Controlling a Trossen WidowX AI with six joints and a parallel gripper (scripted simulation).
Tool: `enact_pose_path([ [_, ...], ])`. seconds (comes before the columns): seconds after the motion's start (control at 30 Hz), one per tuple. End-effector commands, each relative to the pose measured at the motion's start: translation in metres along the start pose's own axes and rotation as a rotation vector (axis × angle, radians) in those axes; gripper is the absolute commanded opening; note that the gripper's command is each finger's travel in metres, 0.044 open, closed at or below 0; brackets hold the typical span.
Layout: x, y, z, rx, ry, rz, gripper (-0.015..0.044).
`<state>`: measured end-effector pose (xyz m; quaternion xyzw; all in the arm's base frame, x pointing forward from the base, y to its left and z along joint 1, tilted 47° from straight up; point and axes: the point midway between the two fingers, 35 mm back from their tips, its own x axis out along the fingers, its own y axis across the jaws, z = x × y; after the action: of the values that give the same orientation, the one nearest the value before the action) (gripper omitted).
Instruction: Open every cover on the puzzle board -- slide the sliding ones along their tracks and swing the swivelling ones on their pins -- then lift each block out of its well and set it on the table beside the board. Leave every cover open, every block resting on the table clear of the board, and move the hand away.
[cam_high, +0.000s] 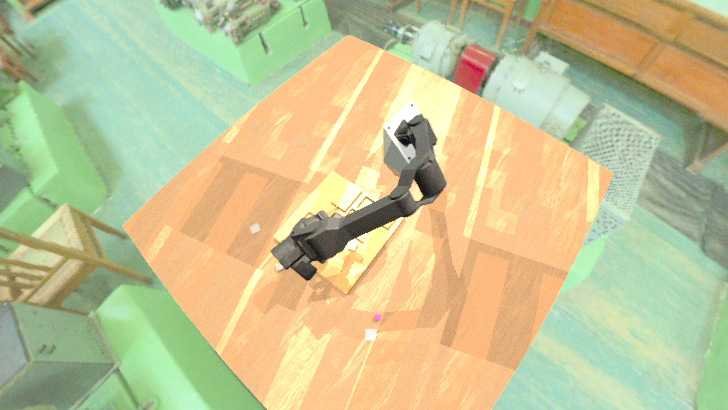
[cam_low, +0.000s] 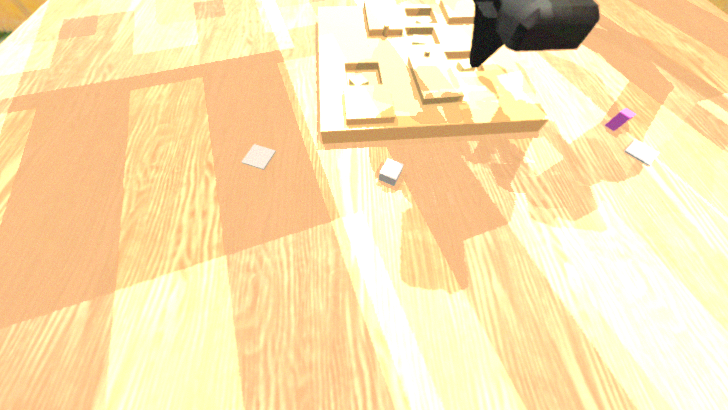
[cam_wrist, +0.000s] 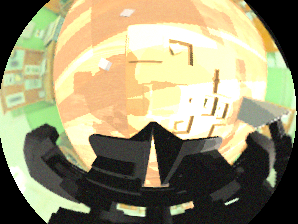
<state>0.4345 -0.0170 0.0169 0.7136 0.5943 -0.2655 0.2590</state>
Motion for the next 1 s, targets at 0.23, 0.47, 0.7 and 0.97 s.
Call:
enact_pose_path([
  [0.23,-0.009,-0.015,0.004,0.082,-0.002,0.000,0.0000],
  [0.47,-0.016,-0.048,0.010,0.246,-0.005,0.001,0.0000],
  [0.7,-0.021,-0.084,0.014,0.411,-0.008,0.002,0.0000],
  [0.97,-0.022,-0.126,0.014,0.607,-0.008,0.001,0.0000],
])
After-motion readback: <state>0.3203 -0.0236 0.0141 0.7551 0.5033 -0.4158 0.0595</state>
